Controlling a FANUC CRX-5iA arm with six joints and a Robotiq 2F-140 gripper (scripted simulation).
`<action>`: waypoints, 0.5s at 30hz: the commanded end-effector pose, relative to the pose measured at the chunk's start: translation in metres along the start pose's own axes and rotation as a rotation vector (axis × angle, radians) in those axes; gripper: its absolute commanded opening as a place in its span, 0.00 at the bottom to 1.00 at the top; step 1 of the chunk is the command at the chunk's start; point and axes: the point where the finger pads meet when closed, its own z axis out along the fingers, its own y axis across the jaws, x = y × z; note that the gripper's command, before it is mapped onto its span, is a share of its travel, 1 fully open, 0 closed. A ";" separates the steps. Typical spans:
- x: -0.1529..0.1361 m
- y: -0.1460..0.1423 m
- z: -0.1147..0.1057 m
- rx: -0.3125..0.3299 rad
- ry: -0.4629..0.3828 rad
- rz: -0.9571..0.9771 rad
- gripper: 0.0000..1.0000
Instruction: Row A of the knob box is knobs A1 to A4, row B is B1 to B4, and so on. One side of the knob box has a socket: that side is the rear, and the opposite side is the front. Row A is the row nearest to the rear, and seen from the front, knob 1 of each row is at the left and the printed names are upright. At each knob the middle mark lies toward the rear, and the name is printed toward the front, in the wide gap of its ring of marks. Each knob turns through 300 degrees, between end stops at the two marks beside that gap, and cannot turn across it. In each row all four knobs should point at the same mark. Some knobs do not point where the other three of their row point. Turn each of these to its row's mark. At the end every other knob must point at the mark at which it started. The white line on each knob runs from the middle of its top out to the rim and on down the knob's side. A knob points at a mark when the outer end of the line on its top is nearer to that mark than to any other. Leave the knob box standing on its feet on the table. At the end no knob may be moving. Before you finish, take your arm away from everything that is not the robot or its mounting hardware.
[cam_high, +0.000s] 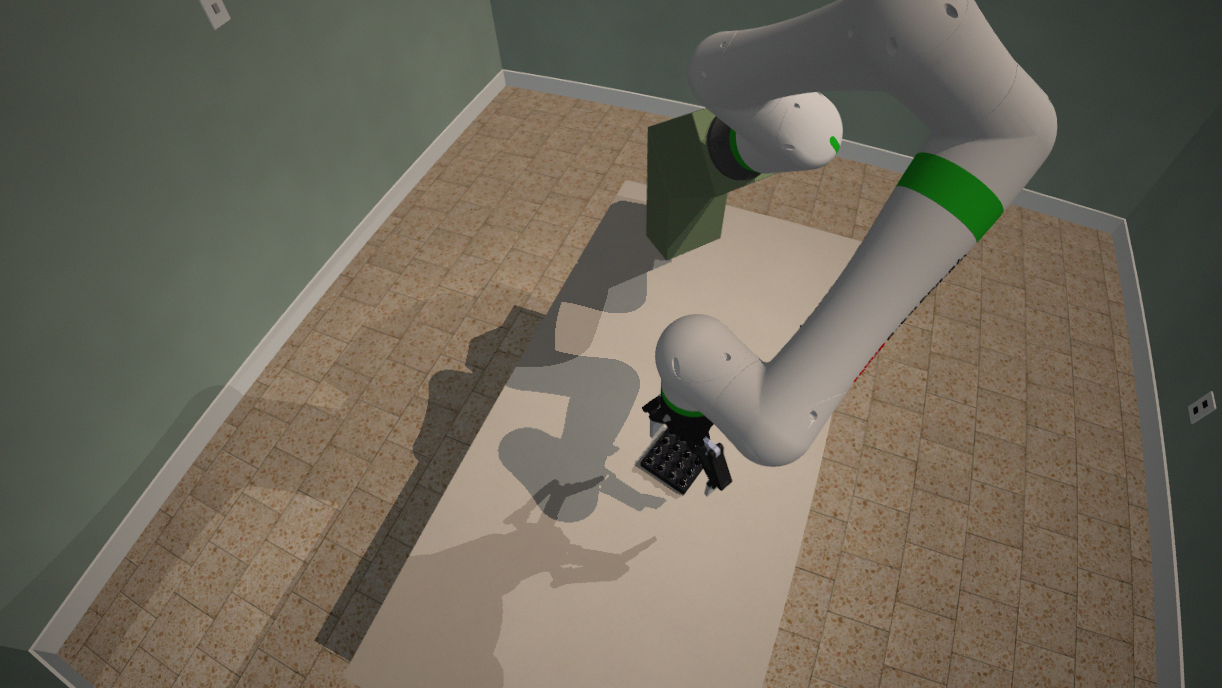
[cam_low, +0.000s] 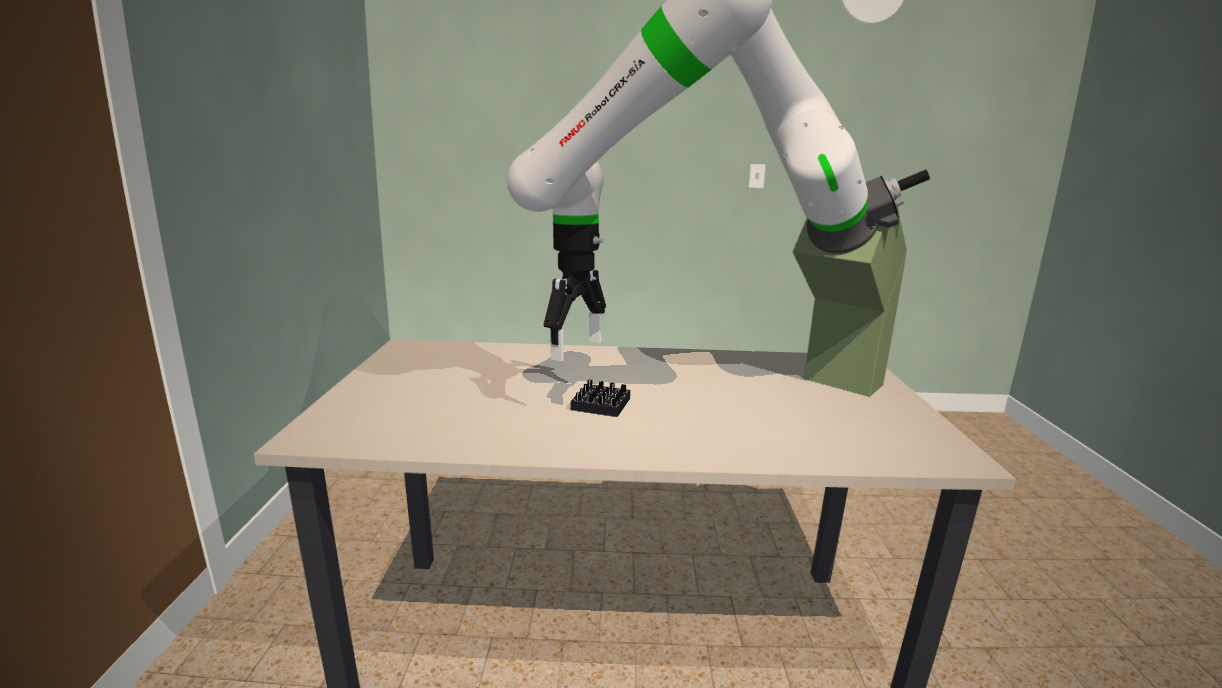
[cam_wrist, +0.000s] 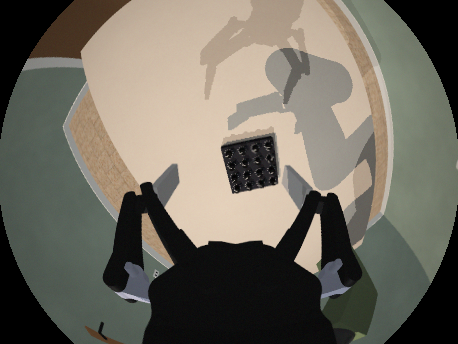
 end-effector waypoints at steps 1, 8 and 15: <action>-0.029 0.021 0.021 0.016 0.013 -0.095 1.00; -0.065 0.052 0.040 0.002 0.022 -0.198 1.00; -0.076 0.061 0.044 -0.005 0.025 -0.227 1.00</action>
